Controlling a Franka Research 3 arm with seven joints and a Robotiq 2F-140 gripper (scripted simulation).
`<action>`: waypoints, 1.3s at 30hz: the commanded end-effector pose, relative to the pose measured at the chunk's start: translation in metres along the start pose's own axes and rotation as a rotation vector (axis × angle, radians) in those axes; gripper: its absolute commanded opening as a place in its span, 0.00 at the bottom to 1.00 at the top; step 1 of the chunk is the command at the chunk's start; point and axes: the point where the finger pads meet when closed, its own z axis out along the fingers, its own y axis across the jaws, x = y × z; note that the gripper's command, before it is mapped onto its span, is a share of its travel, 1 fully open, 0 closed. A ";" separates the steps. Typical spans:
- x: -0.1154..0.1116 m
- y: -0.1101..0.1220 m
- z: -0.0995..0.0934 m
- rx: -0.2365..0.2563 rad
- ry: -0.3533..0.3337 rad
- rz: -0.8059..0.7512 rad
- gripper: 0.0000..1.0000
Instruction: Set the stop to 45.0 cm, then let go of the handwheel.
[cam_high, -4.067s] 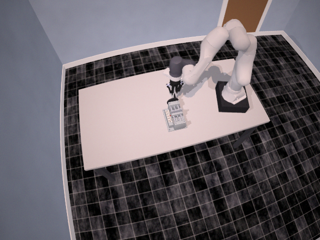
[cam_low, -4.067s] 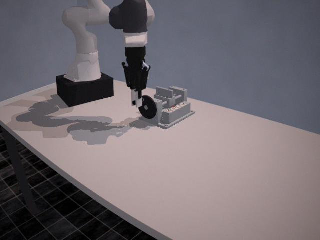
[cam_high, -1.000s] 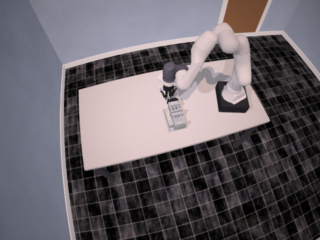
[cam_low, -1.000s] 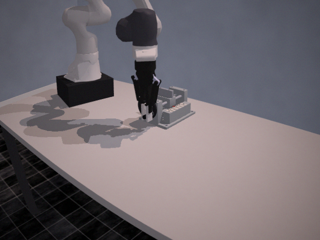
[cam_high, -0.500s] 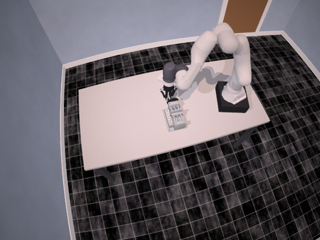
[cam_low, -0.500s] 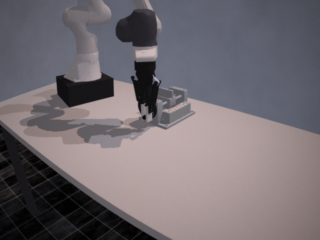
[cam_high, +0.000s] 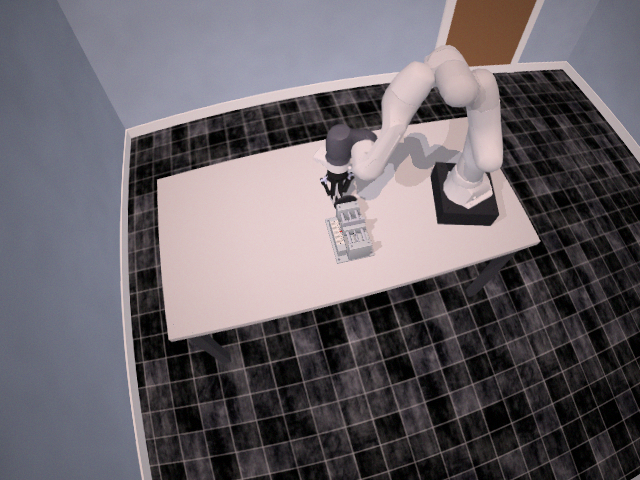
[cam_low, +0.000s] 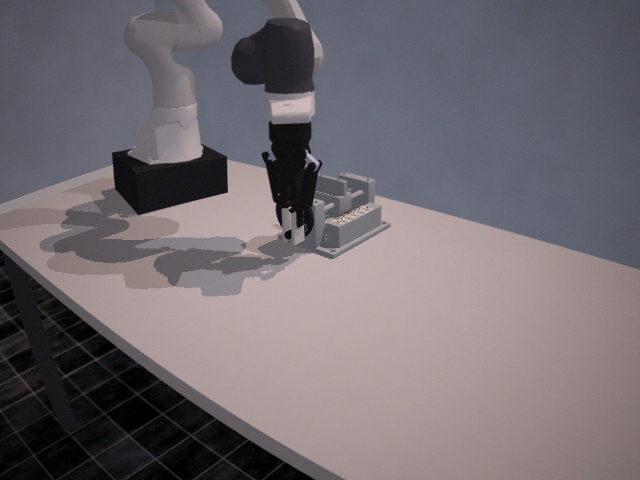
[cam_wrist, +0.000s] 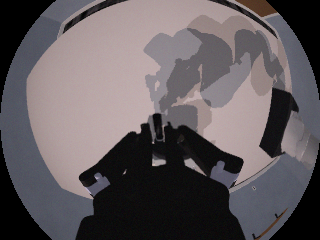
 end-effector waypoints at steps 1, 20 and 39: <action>0.000 0.001 0.002 -0.001 0.001 0.001 0.04; 0.000 0.001 0.003 -0.001 0.001 0.001 0.04; 0.000 0.004 0.006 -0.001 0.001 0.001 0.04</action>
